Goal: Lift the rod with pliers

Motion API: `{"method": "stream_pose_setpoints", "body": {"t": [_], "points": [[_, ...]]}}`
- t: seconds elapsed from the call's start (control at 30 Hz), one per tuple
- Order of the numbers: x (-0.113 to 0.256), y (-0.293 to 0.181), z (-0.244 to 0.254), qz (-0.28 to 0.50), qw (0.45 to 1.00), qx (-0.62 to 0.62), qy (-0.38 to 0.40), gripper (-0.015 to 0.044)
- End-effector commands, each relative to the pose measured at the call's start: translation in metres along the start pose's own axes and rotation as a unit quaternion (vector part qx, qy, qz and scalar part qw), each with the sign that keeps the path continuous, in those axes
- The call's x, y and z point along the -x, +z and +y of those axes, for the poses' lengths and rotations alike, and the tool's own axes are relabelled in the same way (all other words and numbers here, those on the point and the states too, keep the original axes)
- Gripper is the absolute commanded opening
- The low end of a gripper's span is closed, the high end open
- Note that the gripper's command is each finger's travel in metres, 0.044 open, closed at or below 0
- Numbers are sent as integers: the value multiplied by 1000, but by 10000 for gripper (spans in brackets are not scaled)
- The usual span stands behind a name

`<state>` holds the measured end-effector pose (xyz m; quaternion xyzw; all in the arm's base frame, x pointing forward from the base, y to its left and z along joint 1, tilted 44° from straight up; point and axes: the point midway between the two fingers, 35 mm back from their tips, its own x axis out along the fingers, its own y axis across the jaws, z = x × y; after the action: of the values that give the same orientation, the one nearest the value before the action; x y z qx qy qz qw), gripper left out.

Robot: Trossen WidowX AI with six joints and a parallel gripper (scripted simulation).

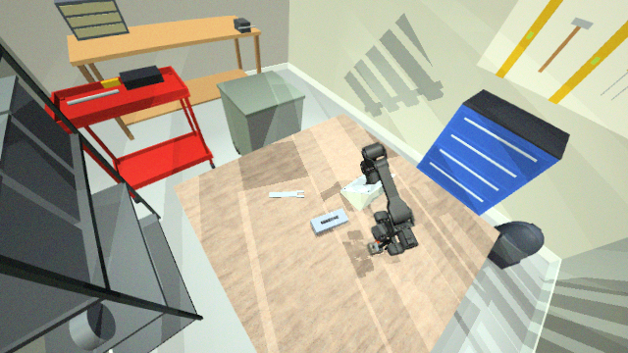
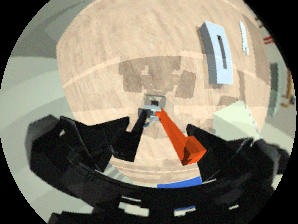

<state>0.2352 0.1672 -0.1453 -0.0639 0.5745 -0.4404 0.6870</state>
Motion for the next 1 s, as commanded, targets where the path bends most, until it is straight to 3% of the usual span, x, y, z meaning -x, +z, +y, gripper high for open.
{"method": "stream_pose_setpoints", "body": {"t": [0.0,0.97], "points": [[-1,0,0,-2,1000,3,1,435],[-1,0,0,-2,1000,3,1,396]]}}
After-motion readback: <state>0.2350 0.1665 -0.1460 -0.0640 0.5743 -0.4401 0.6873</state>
